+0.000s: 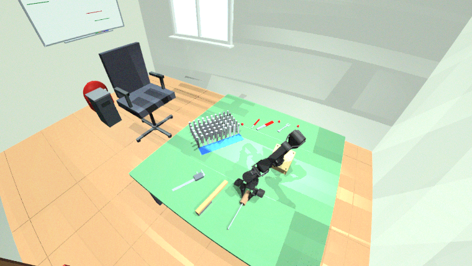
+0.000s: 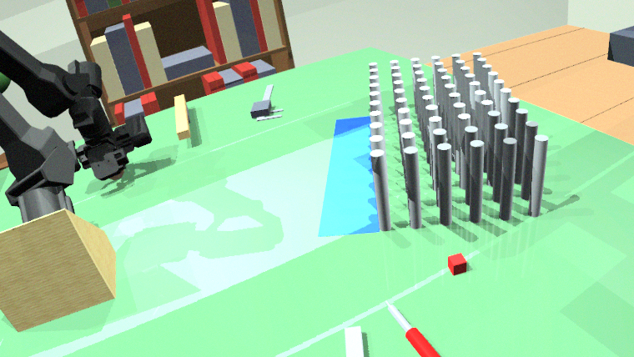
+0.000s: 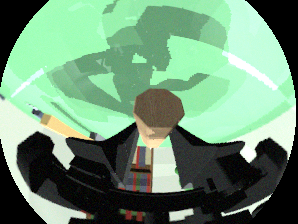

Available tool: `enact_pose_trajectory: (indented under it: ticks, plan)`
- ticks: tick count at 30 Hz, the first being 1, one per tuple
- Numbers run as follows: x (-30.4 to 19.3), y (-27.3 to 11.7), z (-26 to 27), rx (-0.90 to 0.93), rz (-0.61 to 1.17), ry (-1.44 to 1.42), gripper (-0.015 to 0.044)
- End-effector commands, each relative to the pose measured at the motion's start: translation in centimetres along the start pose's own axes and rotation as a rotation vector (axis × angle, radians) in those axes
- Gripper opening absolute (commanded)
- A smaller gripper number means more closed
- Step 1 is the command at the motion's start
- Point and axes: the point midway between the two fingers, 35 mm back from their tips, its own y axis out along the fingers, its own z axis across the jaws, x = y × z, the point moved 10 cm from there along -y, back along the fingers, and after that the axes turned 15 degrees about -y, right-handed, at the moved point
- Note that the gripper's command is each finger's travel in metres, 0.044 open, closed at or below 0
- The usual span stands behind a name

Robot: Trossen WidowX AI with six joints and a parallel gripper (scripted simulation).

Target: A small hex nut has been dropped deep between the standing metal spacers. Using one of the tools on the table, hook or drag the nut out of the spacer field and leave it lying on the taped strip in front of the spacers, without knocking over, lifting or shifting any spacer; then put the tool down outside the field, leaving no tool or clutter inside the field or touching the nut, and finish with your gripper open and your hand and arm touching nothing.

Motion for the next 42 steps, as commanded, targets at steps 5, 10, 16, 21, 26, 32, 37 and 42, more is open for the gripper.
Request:
enact_pose_trajectory:
  ticks: [5,10,16,21,26,32,37,42]
  plan:
    - [-0.1,0.0,0.3,0.016,0.000,-0.012,0.0076]
    - [-0.6,-0.5,1.6,0.053,-0.023,-0.090,0.0000]
    - [-0.9,-1.5,2.7,0.024,-0.076,-0.111,0.0000]
    - [-1.2,-2.8,3.5,-0.005,-0.118,-0.121,0.0000]
    - [-1.6,-4.1,4.1,-0.033,-0.147,-0.122,0.0000]
    - [-2.3,-5.9,4.6,-0.061,-0.167,-0.113,0.0000]
    - [-3.1,-7.3,4.7,-0.078,-0.169,-0.099,0.0000]
    - [-4.0,-8.8,4.6,-0.087,-0.159,-0.081,0.0000]
